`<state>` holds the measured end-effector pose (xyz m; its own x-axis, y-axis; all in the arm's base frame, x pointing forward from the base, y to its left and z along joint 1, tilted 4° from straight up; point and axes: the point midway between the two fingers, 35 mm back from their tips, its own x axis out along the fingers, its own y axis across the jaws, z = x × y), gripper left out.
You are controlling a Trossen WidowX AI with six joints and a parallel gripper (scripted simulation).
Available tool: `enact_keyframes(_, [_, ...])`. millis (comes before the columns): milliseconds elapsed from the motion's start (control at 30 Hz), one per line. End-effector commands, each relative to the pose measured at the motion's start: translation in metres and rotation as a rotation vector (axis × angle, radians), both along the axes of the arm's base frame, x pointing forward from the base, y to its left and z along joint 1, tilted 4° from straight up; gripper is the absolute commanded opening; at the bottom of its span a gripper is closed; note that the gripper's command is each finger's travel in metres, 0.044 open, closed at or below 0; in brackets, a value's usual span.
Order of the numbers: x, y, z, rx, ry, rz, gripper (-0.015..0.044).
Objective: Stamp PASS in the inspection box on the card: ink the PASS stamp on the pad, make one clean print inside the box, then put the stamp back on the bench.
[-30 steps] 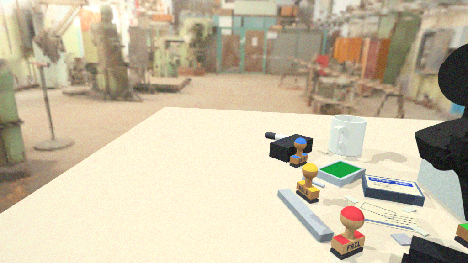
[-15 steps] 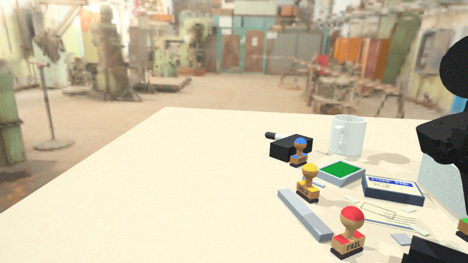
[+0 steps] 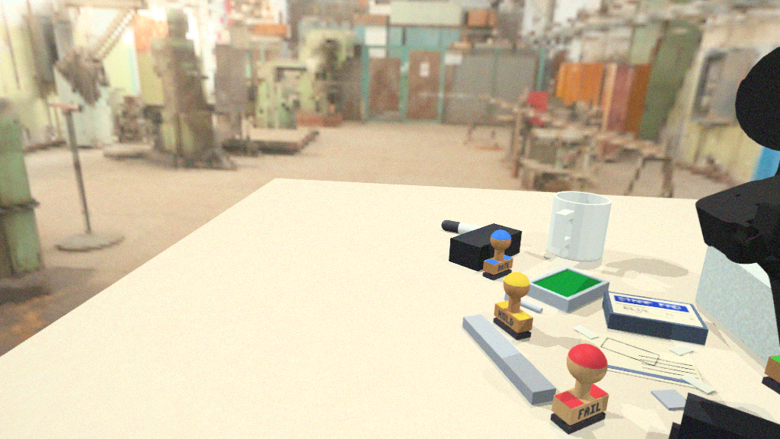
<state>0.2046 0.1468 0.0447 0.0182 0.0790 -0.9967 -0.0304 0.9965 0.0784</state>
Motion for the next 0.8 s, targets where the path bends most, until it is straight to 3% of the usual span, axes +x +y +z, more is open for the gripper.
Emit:
enact_keyframes(0, [0.0, 0.001, 0.003, 0.006, -0.002, 0.003, 0.0])
enact_keyframes(767, [-0.001, -0.001, 0.015, 0.006, -0.001, 0.003, 0.0])
